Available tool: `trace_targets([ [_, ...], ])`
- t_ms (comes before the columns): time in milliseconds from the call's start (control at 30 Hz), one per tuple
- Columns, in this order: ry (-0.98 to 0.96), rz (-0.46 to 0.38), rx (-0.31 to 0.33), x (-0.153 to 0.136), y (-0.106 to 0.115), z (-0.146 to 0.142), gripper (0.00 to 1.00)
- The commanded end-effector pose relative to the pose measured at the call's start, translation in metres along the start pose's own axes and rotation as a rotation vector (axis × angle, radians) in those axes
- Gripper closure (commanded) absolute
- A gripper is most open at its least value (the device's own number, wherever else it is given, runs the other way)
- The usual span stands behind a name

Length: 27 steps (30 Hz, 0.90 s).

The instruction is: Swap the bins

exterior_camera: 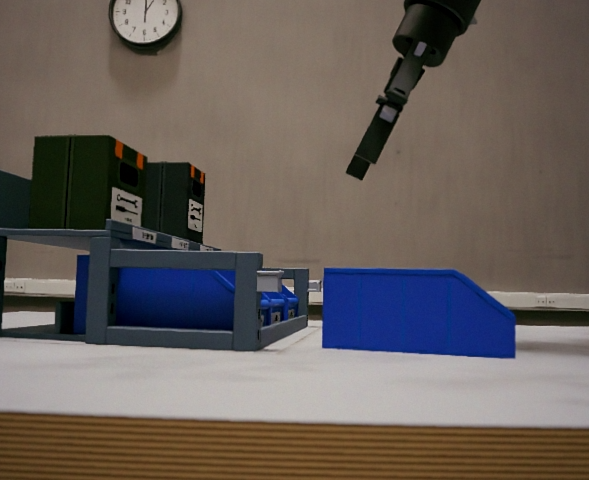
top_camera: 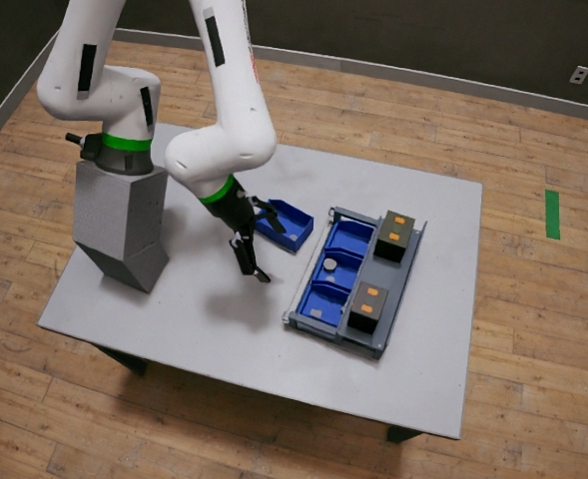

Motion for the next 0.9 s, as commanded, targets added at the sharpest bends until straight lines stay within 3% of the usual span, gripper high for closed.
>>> trace_targets([
  [0,-0.018,0.028,0.018,-0.010,-0.007,0.004,0.00],
  [500,-0.091,0.033,0.073,-0.072,-0.041,0.054,0.00],
  [867,-0.116,0.018,0.081,-0.093,-0.052,0.079,0.00],
])
Point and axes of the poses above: the point where the finger pads meet when closed, its own y axis back along the fingers, its own z axis across the jaws, x = y × z, the point moved 4 cm from there along y, back along the fingers, and after that the axes turned 9 degrees about y, right-handed, at the moved point
